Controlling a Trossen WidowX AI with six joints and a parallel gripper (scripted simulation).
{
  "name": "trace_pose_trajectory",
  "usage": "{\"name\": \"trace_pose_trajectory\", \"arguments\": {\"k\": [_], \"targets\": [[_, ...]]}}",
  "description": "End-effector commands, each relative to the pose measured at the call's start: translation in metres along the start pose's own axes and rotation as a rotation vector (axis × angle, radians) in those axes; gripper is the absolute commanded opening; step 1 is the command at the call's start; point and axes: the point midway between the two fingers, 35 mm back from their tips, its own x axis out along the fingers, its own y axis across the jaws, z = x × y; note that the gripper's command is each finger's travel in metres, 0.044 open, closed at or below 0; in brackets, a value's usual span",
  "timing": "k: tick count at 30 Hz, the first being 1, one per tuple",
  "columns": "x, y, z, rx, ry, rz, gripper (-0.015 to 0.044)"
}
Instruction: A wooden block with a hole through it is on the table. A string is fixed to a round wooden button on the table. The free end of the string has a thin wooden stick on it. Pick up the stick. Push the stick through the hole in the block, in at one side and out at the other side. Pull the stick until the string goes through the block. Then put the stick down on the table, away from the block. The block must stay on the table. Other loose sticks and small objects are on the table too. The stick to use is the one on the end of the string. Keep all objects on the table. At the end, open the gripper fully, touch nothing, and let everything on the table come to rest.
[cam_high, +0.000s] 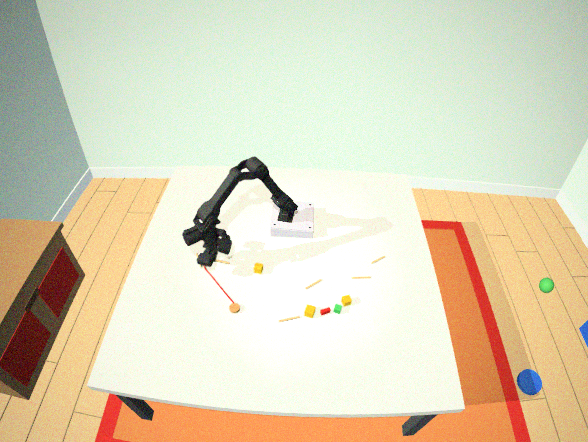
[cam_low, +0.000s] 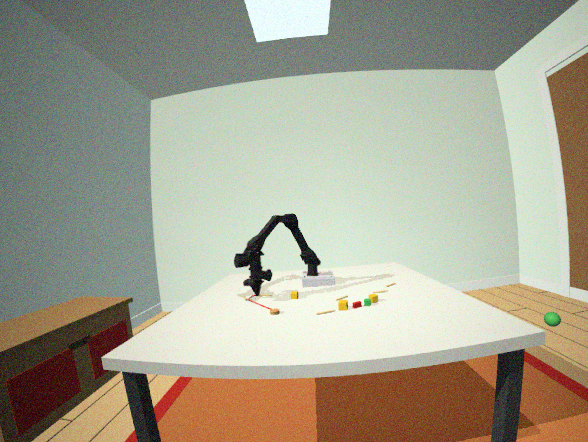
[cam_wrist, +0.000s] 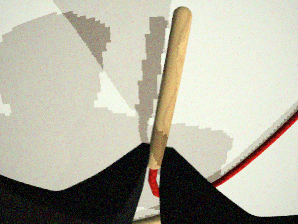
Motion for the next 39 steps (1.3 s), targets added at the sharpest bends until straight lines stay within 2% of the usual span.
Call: {"name": "trace_pose_trajectory", "arguments": {"k": [1, 39], "targets": [[0.000, 0.003, 0.002, -0.003, 0.004, 0.000, 0.0000], [-0.001, -0.002, 0.049, -0.003, 0.001, 0.000, 0.0000]]}}
